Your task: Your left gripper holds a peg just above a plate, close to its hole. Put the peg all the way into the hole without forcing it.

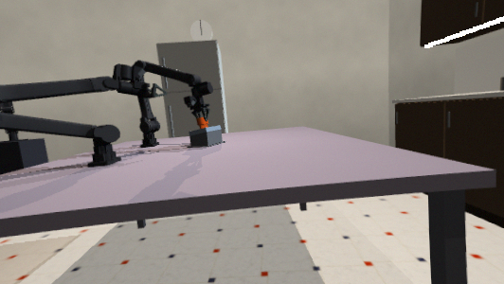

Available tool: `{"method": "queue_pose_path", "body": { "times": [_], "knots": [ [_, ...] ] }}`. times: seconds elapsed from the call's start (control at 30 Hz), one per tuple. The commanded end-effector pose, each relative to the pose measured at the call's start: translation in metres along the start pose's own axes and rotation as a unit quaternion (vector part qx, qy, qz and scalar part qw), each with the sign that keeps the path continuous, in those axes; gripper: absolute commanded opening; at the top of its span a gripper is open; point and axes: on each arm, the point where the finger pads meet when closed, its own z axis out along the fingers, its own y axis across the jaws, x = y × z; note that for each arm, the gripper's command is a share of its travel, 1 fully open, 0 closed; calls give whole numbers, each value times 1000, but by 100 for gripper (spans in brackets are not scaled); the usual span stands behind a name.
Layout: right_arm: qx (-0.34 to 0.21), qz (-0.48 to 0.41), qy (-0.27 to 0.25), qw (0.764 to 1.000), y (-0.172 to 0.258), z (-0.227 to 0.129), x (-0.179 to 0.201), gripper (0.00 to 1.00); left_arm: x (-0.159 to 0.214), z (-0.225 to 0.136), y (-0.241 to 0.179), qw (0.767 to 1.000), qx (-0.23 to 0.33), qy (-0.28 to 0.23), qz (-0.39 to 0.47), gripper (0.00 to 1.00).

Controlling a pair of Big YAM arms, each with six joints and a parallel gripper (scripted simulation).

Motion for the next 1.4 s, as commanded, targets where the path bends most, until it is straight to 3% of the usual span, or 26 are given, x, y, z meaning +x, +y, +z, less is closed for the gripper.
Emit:
{"method": "queue_pose_path", "body": {
  "times": [0.0,1.37],
  "knots": [
    [1,2,-15,1000,-1,-2,-19,100,3,-22,35,999,-41,0,5,40],
    [1,2,-15,1000,-1,-2,-19,100,0,-13,31,1000,-14,0,0,40]
  ]
}}
